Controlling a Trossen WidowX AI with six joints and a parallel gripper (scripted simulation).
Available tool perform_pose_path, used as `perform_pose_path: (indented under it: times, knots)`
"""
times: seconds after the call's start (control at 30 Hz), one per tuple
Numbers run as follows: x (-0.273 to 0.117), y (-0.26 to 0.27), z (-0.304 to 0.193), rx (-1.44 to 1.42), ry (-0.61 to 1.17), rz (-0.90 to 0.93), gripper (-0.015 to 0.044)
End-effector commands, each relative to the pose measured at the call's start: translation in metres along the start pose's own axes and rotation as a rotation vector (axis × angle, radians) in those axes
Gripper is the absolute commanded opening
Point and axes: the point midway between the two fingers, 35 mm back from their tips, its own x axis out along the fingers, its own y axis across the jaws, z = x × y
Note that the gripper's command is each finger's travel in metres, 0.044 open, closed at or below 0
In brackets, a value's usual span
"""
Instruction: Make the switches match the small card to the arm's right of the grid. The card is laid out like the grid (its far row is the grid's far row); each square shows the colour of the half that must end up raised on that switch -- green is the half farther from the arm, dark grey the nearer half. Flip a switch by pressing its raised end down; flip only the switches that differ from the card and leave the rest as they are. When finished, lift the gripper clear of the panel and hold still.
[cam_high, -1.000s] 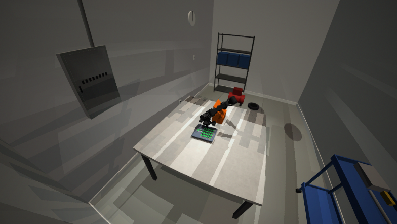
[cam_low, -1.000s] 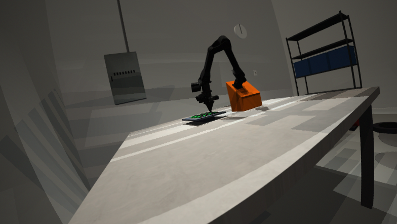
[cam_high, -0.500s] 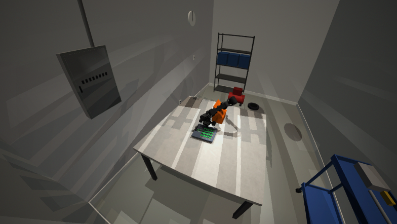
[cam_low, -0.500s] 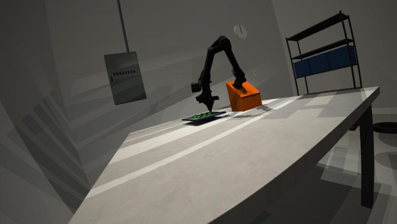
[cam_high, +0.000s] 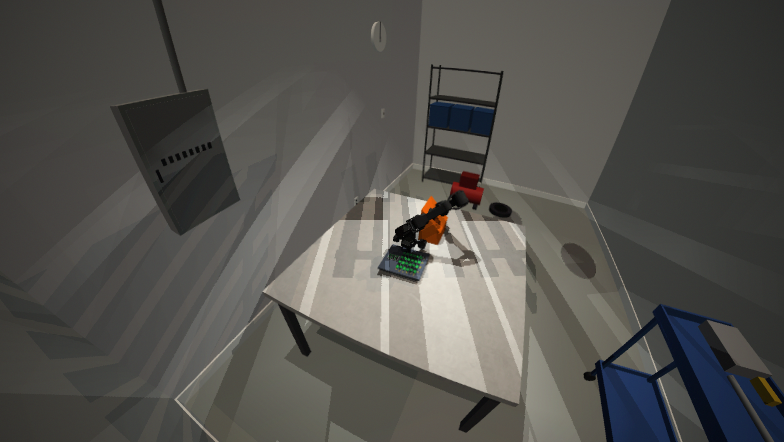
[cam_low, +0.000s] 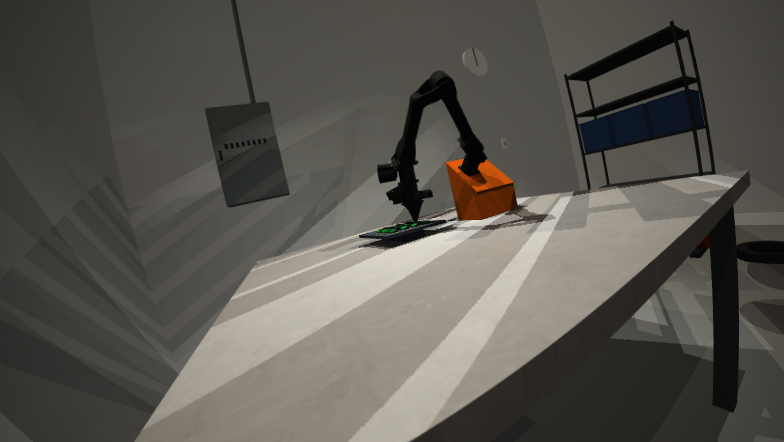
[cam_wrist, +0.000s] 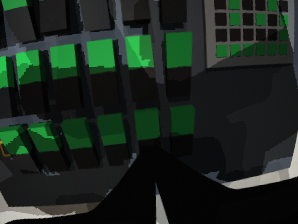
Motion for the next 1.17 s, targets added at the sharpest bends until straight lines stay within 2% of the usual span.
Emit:
perform_pose_path:
  times: [0.0,0.17,0.3,0.37,0.5,0.7,1.13]
  knots:
    - [0.001,0.0,0.0,0.005,-0.002,0.003,0.0]
    - [-0.007,-0.001,0.001,0.001,0.003,-0.002,0.0]
    - [-0.055,-0.001,0.004,0.004,0.021,-0.003,0.0]
    - [-0.064,-0.001,0.003,0.004,0.024,-0.001,0.0]
    - [-0.065,0.0,0.006,0.004,0.024,-0.001,0.0]
    - [-0.07,0.029,0.071,0.002,0.022,0.001,0.0]
    - [-0.07,0.03,0.073,0.002,0.022,0.001,0.0]
